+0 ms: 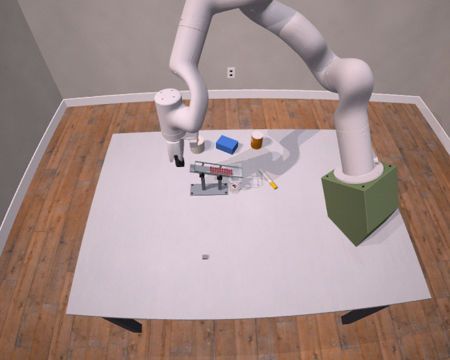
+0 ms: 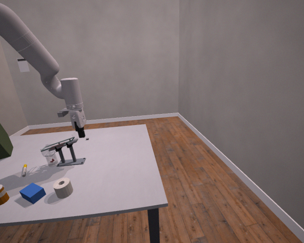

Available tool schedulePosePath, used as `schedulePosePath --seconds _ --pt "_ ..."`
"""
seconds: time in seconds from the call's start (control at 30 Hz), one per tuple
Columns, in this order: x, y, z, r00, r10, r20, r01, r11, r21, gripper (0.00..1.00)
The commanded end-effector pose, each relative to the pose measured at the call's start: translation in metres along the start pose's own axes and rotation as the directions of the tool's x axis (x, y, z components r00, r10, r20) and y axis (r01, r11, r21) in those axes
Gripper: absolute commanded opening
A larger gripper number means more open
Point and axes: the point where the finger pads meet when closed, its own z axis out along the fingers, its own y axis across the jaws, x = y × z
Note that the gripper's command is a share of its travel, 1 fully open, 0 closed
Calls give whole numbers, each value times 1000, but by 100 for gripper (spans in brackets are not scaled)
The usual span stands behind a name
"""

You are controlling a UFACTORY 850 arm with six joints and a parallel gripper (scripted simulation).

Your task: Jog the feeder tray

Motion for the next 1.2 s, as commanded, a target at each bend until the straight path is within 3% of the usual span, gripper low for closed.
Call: schedulePosePath --seconds 0.0,0.73,1.17 --pt "-1 0 -1 1000 0 2 0 1000 0 0" --pt "0 0 -1 1000 0 2 0 1000 0 0" --pt "26 0 6 1000 0 2 0 1000 0 0"
